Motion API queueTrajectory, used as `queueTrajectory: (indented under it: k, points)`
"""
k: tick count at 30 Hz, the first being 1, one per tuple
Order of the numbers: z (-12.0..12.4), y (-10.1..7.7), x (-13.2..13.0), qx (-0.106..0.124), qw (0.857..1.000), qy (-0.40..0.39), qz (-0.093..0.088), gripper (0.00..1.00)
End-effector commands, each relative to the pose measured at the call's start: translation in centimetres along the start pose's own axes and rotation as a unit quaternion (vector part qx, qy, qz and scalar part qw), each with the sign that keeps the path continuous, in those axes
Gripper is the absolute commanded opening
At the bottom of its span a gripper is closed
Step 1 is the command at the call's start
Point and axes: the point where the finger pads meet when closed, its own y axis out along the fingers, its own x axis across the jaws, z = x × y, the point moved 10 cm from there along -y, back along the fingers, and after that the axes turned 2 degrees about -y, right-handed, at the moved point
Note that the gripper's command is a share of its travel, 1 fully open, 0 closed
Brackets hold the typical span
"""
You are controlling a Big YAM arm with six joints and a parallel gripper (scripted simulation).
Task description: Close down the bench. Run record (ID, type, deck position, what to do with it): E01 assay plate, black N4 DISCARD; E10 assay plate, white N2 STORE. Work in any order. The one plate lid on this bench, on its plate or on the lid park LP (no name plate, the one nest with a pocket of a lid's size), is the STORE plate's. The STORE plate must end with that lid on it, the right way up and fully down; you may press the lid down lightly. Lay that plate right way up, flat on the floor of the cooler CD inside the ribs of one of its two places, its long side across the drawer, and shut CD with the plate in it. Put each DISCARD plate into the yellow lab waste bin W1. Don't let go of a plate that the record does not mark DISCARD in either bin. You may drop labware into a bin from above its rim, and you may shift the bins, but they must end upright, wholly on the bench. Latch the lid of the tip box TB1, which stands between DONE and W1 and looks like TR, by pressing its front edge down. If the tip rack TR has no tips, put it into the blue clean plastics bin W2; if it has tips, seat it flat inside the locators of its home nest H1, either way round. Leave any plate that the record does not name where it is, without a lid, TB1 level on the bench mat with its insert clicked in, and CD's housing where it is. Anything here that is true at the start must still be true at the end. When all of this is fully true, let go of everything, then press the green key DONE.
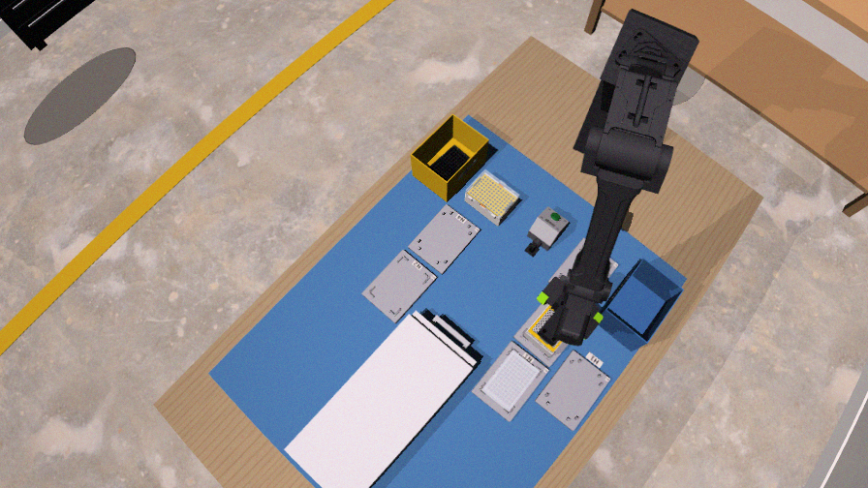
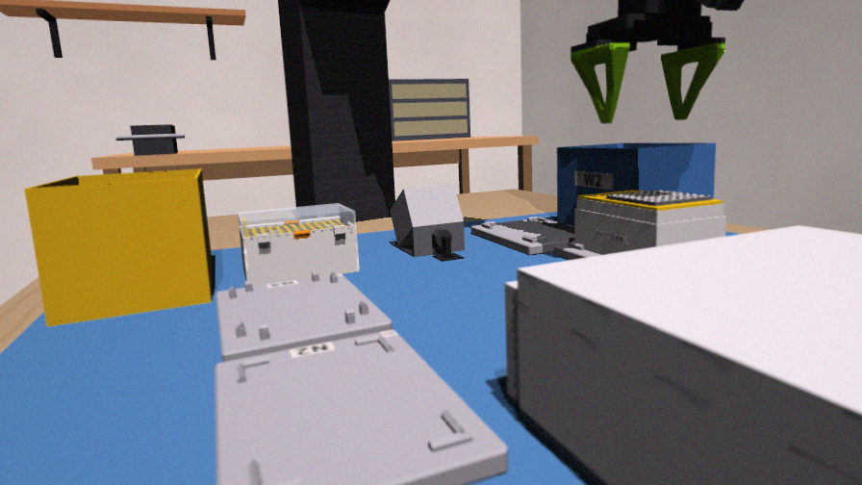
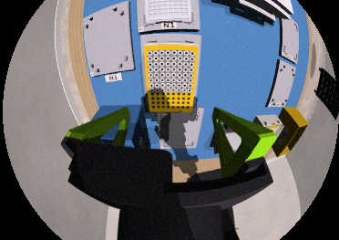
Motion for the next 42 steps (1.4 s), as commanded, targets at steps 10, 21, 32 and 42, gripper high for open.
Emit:
queueTrajectory:
  k: [10,21,32,42]
  points:
    - [-1.0,1.6,-0.1,-0.014,1.0,0.002,-0.002,1.0]
    - [-0.9,3.0,0.0,-0.013,1.0,0.0,-0.002,1.0]
    - [-0.8,4.2,-0.1,-0.013,1.0,0.0,-0.002,1.0]
    - [-0.8,5.6,-0.2,-0.012,1.0,0.0,-0.001,1.0]
